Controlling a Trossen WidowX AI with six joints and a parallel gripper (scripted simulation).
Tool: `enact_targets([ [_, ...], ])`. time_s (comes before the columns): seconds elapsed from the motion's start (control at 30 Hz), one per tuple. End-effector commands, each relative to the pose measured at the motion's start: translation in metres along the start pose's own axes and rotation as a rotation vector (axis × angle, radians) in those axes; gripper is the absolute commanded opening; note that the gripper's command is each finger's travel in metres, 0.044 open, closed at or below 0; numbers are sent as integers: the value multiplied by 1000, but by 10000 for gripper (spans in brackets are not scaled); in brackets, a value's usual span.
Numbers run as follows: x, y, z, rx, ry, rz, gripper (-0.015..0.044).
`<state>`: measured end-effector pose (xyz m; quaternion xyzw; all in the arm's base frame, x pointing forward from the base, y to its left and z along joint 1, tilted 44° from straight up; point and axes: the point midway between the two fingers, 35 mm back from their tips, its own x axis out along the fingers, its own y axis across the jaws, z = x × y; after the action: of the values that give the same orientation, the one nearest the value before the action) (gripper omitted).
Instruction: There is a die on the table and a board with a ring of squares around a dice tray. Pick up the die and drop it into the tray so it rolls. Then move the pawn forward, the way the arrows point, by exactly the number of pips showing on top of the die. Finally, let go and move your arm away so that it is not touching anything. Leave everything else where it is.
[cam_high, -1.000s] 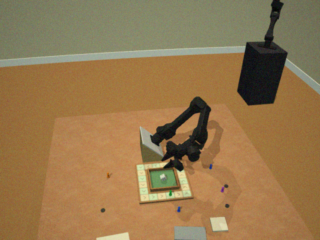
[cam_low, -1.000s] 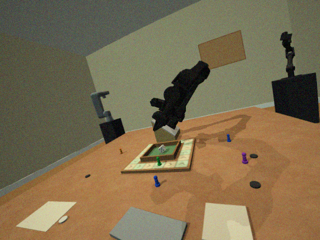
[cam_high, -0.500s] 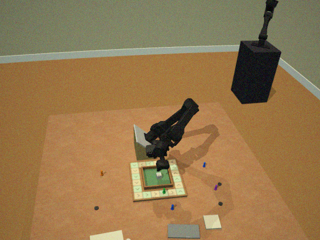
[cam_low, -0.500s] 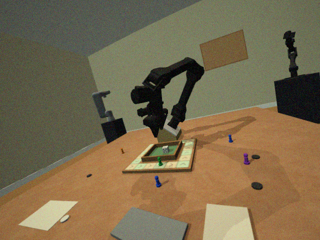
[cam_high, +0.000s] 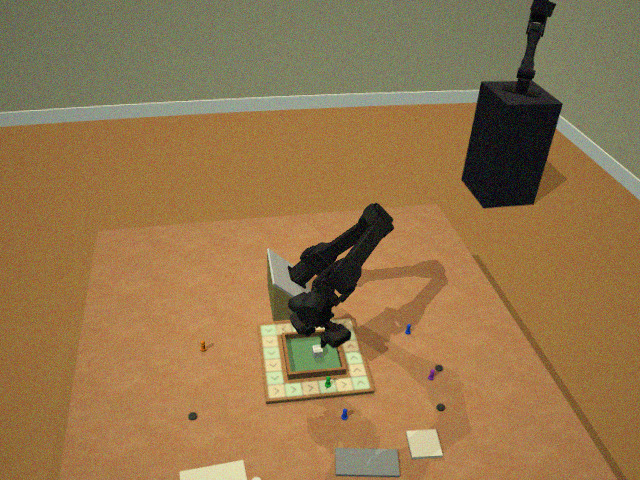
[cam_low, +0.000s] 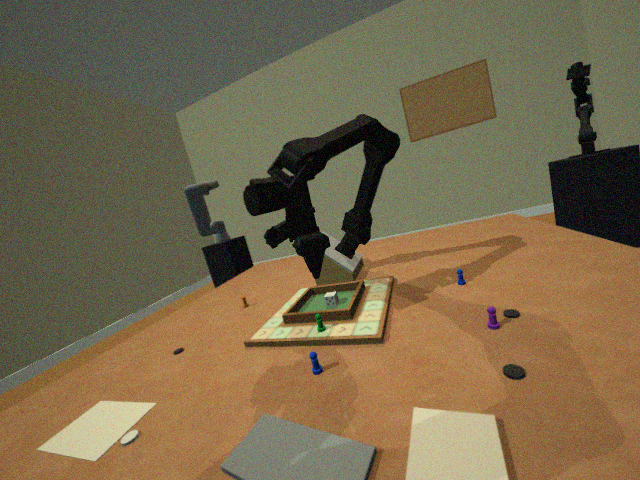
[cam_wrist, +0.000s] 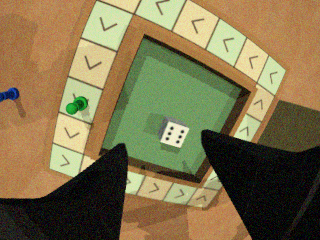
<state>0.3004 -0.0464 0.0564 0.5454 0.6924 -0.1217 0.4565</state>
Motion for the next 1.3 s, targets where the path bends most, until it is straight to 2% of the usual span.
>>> enact_targets([
  [0.0,6,37,13,-543,1,30,200],
  [0.17,17,73,21,-1086,-4,60,200],
  [0.23,18,78,22,-1160,-6,65,200],
  [0.7,18,80,22,-1160,-6,65,200],
  [1.27,49,83,22,-1160,-6,65,200],
])
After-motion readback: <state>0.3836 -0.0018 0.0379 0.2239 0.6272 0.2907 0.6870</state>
